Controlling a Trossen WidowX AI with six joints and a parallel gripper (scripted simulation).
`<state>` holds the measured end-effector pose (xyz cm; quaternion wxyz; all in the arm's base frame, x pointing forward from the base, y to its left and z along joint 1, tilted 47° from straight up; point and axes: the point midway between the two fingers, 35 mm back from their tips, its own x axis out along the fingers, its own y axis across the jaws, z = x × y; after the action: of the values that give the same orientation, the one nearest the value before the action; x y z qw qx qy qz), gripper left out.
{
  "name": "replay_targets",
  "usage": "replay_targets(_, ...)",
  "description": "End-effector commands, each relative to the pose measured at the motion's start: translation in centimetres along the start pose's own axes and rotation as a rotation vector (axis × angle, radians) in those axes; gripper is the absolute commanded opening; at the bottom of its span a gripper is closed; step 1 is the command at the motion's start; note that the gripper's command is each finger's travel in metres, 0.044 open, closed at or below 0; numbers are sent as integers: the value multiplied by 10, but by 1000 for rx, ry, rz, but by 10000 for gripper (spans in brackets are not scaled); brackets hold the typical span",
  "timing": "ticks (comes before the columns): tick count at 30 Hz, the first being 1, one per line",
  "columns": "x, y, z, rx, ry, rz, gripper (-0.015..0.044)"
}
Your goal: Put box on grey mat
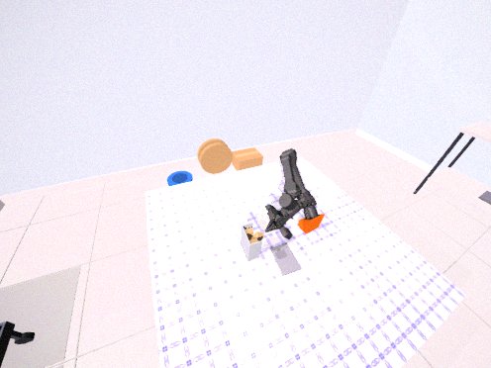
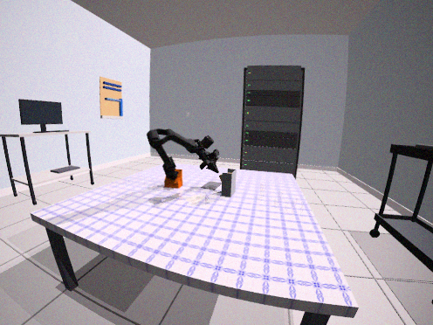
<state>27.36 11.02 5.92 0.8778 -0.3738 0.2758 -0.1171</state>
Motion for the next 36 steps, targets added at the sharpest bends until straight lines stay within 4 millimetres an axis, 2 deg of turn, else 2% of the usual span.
replay_targets(1,0,0,0,-1,0,0,0)
replay_targets(4,0,1,2,-66,11,3,79)
replay_targets(10,1,5,8,-328,56,22,235)
replay_targets(36,-7,2,30,-1448,227,206,235)
